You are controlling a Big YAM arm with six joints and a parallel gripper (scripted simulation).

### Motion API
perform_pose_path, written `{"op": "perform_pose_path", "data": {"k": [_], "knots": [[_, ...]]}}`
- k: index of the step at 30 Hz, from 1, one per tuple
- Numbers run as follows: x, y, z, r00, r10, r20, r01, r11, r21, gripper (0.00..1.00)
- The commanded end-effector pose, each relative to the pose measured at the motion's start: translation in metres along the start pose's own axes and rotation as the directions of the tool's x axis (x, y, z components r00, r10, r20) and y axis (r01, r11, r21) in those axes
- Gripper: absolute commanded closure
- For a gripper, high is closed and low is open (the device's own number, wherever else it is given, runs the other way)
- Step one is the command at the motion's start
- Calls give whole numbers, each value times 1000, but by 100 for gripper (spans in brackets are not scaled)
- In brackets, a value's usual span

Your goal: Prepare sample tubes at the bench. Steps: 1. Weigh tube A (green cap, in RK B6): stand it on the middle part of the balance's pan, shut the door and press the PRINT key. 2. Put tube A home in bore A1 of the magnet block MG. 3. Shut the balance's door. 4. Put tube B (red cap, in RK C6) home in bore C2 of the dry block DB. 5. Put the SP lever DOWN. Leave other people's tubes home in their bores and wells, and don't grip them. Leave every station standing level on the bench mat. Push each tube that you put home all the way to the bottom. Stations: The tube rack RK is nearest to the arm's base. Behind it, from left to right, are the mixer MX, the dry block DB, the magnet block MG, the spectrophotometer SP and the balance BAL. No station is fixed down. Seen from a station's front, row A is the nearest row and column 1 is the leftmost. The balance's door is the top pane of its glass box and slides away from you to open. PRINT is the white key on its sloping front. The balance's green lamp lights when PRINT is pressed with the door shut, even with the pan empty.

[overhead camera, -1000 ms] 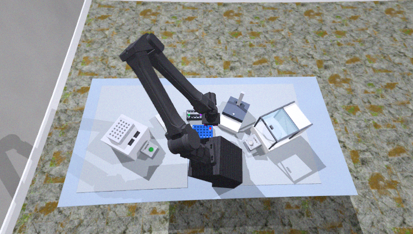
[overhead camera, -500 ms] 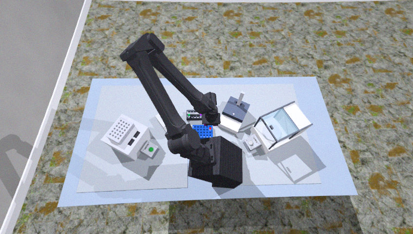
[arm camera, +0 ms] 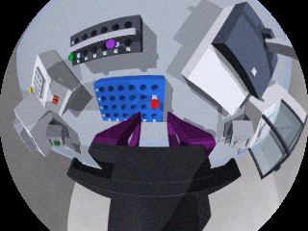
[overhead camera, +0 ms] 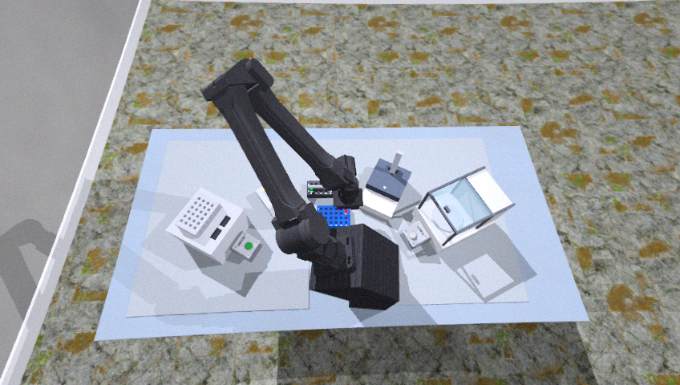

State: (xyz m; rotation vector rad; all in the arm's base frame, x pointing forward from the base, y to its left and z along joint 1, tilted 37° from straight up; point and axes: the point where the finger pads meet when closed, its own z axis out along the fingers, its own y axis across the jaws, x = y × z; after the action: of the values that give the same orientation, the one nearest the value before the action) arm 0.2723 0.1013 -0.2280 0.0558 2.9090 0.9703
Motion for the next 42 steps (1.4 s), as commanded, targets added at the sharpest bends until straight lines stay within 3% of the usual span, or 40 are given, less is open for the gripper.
{"op": "perform_pose_path", "data": {"k": [1,12,16,18,42], "knots": [[0,2,10,1000,7,0,-7,1000,2,64],[0,1,25,1000,7,0,-7,1000,2,64],[2,1,18,1000,15,2,-15,1000,1,64],[2,2,26,1000,9,-3,-9,1000,2,64],[1,2,36,1000,7,-1,-7,1000,1,64]]}}
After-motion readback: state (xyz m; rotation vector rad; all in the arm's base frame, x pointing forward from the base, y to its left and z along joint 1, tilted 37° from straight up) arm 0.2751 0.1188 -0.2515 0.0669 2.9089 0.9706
